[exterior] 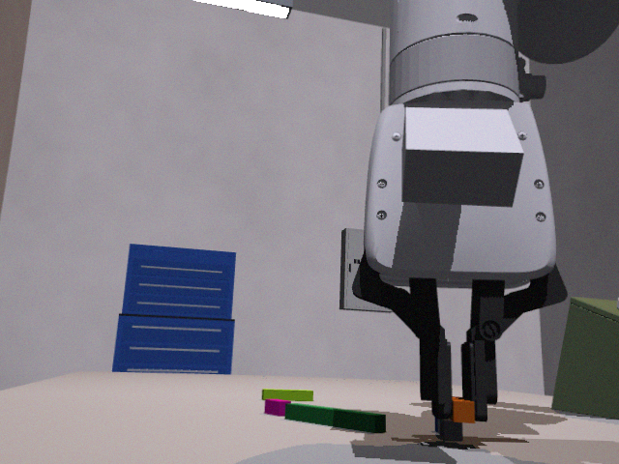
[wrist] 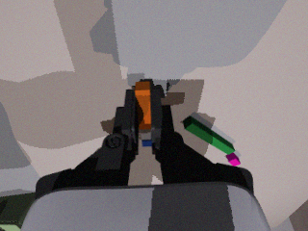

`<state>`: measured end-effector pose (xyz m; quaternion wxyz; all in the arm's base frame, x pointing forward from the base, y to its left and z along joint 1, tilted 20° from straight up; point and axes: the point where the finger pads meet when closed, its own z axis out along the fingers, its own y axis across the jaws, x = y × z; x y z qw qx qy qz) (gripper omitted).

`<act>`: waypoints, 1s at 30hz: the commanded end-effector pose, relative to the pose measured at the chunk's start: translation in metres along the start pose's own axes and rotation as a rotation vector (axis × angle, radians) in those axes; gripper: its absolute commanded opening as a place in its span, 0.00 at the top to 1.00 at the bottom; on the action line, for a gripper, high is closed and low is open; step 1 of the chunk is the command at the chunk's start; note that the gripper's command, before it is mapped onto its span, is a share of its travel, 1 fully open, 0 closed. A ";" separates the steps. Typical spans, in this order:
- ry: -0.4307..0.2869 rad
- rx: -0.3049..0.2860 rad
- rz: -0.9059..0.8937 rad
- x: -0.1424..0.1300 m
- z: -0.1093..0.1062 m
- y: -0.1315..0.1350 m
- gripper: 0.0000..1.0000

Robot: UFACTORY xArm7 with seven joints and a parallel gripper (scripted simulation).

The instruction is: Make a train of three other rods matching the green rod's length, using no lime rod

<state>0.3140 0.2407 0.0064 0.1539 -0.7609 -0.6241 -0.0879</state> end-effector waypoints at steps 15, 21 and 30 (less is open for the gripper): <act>0.002 -0.003 0.000 0.001 -0.001 0.001 0.96; 0.002 -0.003 0.000 0.001 -0.001 0.001 0.96; 0.002 -0.003 0.000 0.001 0.002 0.001 0.96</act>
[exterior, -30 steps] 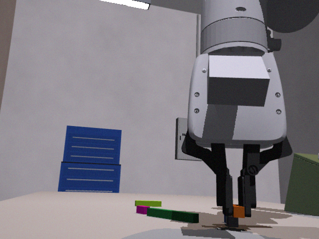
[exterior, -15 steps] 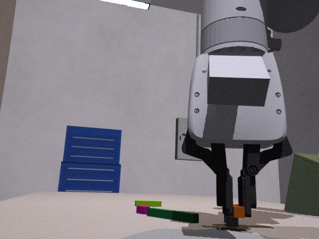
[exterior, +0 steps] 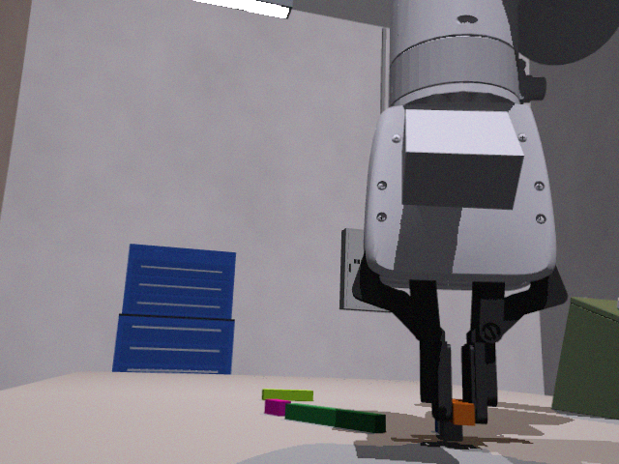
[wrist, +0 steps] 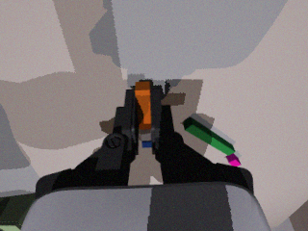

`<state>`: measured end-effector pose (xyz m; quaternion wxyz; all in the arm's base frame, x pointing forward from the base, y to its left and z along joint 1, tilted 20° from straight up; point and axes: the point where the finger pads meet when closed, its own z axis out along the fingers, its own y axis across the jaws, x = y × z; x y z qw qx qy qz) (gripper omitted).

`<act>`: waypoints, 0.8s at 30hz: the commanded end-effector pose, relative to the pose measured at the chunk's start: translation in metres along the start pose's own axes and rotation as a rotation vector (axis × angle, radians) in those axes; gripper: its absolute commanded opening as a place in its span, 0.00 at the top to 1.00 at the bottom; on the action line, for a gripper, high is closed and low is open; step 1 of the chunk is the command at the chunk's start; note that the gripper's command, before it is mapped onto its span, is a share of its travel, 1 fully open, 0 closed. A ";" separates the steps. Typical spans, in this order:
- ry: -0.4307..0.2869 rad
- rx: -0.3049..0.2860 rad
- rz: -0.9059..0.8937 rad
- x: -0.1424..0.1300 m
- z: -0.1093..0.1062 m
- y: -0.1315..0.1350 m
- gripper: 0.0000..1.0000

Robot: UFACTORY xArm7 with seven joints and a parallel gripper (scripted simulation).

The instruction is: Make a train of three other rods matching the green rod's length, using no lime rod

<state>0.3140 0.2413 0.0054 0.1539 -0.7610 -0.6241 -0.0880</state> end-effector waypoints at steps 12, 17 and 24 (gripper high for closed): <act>0.002 -0.003 0.000 0.001 0.009 0.001 0.96; 0.002 -0.003 0.000 0.001 0.011 0.001 0.96; 0.002 -0.003 0.000 0.001 0.011 0.001 0.96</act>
